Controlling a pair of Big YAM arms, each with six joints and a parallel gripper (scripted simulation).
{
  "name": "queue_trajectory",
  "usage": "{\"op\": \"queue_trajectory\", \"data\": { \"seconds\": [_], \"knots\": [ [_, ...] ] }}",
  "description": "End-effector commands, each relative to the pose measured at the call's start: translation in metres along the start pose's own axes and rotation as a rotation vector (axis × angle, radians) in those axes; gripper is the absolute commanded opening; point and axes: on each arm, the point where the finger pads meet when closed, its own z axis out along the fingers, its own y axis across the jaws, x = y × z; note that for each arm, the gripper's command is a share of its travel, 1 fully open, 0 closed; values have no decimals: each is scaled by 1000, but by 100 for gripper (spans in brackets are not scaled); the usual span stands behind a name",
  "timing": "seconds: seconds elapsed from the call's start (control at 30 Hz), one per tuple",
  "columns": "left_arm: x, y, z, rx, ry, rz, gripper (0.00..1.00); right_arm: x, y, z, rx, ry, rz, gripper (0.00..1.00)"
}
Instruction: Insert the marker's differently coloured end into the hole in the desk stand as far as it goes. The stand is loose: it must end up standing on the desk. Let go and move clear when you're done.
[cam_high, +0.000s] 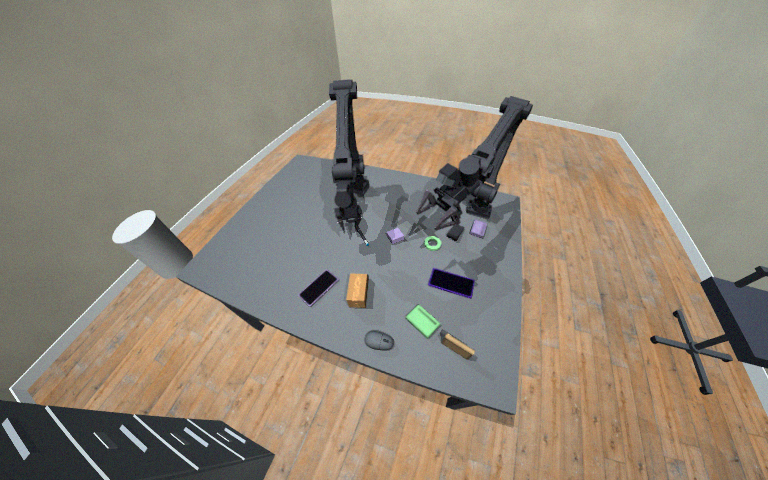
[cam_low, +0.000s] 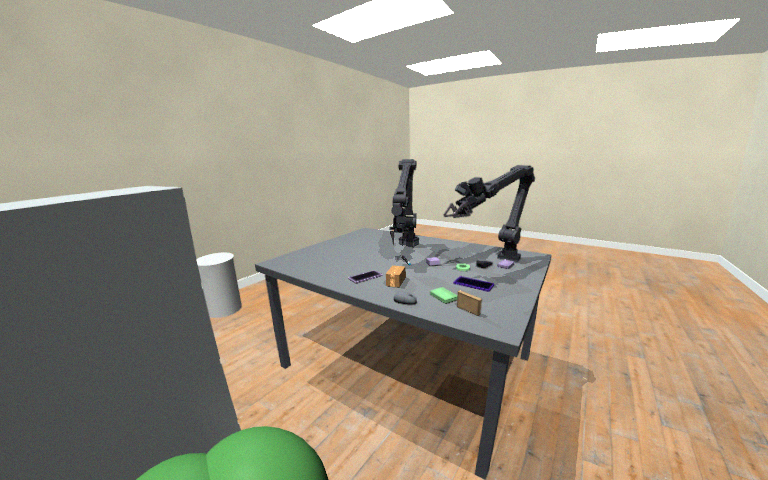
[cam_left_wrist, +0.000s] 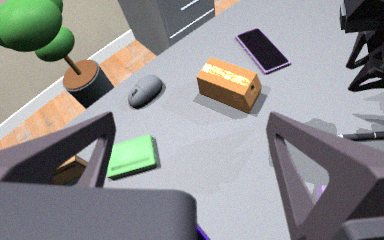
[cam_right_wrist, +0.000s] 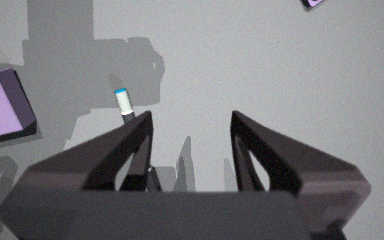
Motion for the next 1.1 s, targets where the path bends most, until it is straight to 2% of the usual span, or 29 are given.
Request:
{"op": "queue_trajectory", "data": {
  "seconds": [0.0, 0.13, 0.17, 0.23, 0.3, 0.33, 0.57, 0.8, 0.9, 0.97, 1.0, 1.07],
  "knots": [
    [-85, 63, -35, -203, -198, -85, 100, 12, 14, -4, -25, -43, -87, 49],
    [-95, 103, -51, -316, -231, -156, 100, 31, 23, 3, -52, -36, -127, 49],
    [-99, 111, -47, -296, -195, -134, 100, 21, 21, -1, -47, -52, -114, 49],
    [-109, 126, -63, -362, -256, -168, 100, 38, 27, 5, -62, -35, -137, 49],
    [-109, 126, -63, -362, -256, -168, 100, 38, 27, 5, -62, -35, -137, 49],
    [-118, 141, -71, -380, -260, -186, 100, 40, 25, 5, -63, -33, -135, 49],
    [-141, 188, -111, -539, -366, -257, 100, 70, 41, 14, -105, -24, -191, 49],
    [-155, 211, -142, -630, -435, -289, 100, 83, 48, 18, -125, -24, -215, 49],
    [-158, 204, -140, -616, -430, -275, 100, 75, 40, 15, -115, -35, -192, 49],
    [-161, 206, -144, -626, -445, -281, 100, 87, 42, 20, -121, -19, -190, 49],
    [-173, 207, -168, -650, -487, -275, 100, 91, 44, 21, -126, -13, -195, 49],
    [-173, 207, -168, -654, -487, -273, 100, 91, 44, 21, -127, -13, -194, 49]
  ]
}}
